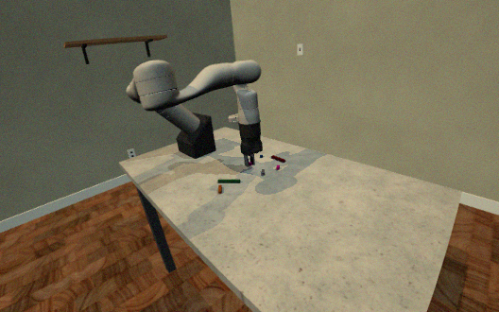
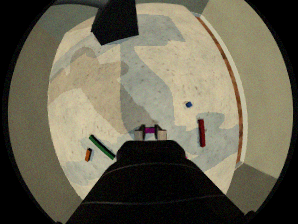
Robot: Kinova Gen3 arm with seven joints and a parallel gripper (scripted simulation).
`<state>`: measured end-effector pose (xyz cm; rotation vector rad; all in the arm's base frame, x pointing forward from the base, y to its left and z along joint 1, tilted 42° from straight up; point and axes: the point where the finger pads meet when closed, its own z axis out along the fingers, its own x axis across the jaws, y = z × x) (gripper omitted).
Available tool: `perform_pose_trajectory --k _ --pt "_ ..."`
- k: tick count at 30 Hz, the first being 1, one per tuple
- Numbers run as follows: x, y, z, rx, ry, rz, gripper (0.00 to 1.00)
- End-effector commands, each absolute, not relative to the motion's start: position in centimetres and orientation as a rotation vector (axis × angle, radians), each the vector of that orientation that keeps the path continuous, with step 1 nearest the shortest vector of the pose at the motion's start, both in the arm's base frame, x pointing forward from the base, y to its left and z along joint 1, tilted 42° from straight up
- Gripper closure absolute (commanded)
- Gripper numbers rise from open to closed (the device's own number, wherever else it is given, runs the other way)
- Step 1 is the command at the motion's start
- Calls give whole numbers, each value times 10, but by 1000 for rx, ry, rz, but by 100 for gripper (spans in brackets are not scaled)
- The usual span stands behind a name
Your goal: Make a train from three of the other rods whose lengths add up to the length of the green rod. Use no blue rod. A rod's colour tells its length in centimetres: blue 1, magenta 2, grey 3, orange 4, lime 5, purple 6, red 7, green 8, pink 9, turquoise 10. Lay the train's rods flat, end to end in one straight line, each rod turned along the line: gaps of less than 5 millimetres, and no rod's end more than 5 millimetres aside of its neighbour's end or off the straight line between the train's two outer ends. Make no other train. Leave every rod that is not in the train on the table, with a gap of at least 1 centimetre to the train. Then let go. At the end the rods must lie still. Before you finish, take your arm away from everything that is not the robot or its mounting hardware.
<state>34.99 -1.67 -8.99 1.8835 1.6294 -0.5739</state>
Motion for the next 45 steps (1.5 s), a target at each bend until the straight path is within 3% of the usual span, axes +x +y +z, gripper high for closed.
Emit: perform_pose_trajectory --k 1,45 --pt "350 -17 -90 1883 1630 -573 60" --pt "351 -24 -98 1883 1630 -573 60"
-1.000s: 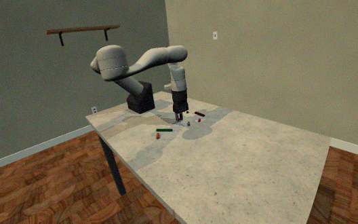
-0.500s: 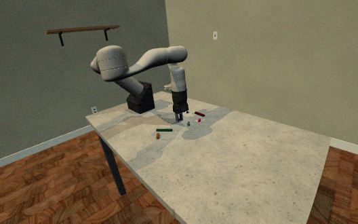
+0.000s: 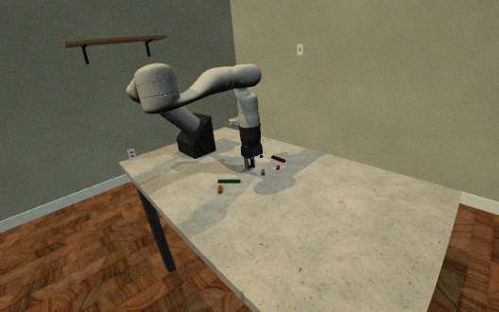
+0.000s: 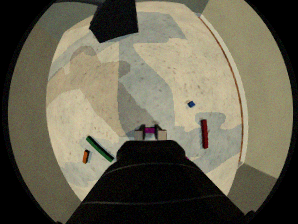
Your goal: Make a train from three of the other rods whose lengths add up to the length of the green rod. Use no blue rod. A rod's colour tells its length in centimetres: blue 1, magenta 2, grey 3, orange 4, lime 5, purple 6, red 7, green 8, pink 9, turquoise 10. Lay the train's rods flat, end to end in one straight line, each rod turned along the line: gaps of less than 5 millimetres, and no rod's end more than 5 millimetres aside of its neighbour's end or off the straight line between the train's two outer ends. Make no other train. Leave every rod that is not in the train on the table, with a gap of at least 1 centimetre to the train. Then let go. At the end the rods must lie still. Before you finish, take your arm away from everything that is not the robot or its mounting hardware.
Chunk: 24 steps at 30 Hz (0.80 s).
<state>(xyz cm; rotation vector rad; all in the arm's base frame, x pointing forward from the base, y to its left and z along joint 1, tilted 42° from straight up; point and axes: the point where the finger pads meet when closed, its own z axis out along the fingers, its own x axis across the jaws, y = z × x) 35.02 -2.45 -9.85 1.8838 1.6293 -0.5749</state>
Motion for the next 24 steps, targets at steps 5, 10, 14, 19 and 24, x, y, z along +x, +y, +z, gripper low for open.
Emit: perform_pose_trajectory --k 5,10,14,19,24 --pt "351 -24 -98 1883 1630 -573 60" --pt "351 -24 -98 1883 1630 -573 54" --pt "351 -24 -98 1883 1630 -573 48" --pt "351 -24 -98 1883 1630 -573 42" --pt "351 -24 -98 1883 1630 -573 30"
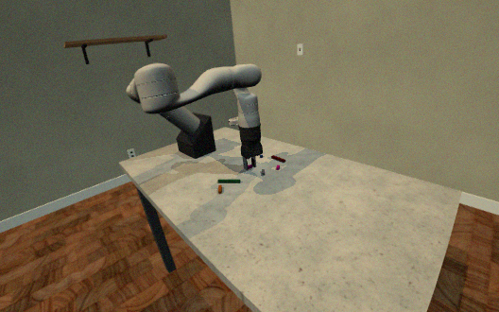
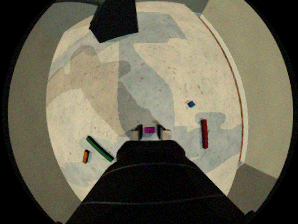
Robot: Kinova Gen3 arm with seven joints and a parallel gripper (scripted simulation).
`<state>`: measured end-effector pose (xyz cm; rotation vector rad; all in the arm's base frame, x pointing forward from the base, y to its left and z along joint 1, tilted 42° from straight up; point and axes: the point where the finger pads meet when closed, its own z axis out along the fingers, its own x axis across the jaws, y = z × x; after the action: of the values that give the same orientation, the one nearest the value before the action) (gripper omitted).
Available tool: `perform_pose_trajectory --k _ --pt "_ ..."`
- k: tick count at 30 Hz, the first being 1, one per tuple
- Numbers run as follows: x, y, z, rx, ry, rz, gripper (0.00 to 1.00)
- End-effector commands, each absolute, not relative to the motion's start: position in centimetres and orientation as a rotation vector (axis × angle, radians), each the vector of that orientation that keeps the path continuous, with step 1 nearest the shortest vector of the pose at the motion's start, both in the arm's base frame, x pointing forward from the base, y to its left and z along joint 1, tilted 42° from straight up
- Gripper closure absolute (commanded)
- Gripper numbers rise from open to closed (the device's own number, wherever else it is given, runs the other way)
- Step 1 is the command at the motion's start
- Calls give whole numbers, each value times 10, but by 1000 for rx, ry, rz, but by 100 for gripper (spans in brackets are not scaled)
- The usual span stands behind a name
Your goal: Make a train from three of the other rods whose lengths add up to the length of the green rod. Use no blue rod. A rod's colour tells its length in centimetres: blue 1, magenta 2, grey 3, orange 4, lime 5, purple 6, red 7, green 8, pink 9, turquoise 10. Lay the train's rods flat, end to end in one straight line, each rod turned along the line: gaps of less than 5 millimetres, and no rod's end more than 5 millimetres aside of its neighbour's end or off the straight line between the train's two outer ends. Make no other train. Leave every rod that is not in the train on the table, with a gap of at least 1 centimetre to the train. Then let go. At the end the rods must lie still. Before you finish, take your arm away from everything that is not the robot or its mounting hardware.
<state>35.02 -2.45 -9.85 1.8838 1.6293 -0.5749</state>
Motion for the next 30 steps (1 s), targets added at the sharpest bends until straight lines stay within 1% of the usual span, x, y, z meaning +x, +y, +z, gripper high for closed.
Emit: perform_pose_trajectory --k 1,16,30 --pt "351 -24 -98 1883 1630 -573 30" --pt "350 -20 -94 1883 1630 -573 30" --pt "348 17 -53 1883 1630 -573 30"
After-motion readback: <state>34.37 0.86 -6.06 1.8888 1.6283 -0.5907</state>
